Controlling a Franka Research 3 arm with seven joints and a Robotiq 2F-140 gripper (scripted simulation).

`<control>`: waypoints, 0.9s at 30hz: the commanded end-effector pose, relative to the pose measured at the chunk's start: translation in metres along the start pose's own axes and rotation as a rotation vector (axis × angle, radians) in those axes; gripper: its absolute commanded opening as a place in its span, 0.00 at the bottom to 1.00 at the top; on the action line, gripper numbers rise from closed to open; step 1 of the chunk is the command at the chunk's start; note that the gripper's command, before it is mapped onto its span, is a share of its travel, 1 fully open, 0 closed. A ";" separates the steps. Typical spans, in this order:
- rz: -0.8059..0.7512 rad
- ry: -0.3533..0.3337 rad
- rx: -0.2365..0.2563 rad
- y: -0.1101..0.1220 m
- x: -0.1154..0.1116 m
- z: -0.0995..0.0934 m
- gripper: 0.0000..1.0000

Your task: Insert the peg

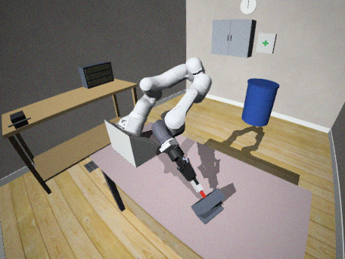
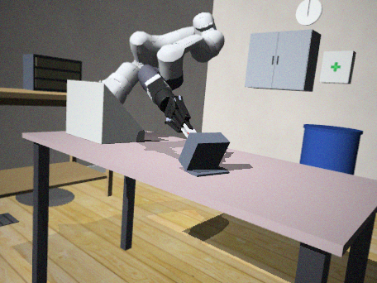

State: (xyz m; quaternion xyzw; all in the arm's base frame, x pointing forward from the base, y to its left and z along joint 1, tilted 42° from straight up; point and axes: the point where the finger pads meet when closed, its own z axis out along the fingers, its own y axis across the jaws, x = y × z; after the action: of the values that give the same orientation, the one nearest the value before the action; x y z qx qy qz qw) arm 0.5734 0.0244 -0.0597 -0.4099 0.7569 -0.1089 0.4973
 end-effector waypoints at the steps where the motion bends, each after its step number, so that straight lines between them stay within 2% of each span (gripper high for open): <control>1: 0.004 0.027 0.051 0.000 0.001 -0.003 0.00; 5: 0.007 0.040 0.071 0.000 0.001 -0.012 0.00; 15: 0.007 0.043 0.075 0.000 0.001 -0.028 0.00; 27: 0.007 0.043 0.075 0.000 0.000 -0.035 0.00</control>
State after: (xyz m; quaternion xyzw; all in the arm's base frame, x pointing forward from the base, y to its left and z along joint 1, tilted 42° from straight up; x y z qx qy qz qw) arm 0.5436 0.0183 -0.0449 -0.4006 0.7626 -0.1112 0.4956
